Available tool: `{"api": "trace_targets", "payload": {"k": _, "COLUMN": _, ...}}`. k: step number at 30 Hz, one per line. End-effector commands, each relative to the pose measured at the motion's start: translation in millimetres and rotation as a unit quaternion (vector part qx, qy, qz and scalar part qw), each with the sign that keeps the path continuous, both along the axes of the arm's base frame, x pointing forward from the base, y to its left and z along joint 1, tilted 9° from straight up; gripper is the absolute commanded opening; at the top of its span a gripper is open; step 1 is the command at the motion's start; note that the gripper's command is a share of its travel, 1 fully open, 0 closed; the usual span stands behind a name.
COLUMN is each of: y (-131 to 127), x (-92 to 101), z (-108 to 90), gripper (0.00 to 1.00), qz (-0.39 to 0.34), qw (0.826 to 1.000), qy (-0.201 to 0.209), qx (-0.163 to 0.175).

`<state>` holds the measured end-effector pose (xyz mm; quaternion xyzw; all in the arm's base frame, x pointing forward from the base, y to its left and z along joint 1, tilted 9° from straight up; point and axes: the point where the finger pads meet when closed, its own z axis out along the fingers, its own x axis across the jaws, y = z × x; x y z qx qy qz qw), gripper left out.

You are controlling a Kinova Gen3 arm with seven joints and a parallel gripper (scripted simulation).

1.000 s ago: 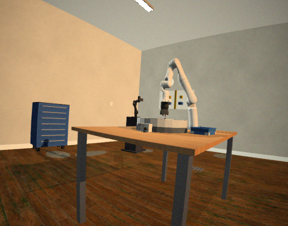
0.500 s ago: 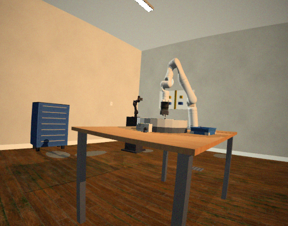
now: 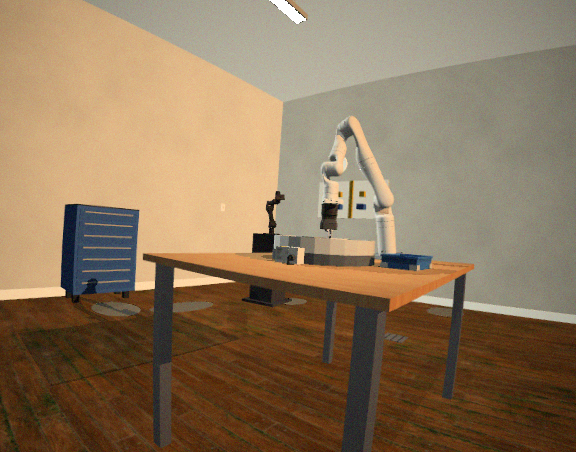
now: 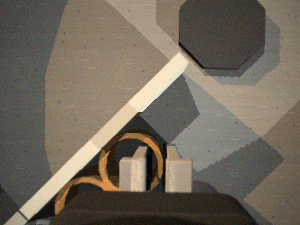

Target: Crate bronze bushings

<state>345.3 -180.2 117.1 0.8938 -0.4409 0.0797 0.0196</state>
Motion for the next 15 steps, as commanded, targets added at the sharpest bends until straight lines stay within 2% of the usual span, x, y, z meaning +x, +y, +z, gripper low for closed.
{"api": "trace_targets", "payload": {"k": 1, "y": -0.2, "x": 0.3, "z": 0.5, "gripper": 0.00, "qz": 0.000, "qw": 1.000, "qy": -0.001, "qx": -0.001}}
{"api": "trace_targets", "payload": {"k": 15, "y": -2.6, "x": 2.2, "z": 1.0, "gripper": 0.00, "qz": 0.001, "qw": 1.000, "qy": 0.002, "qx": 0.001}}
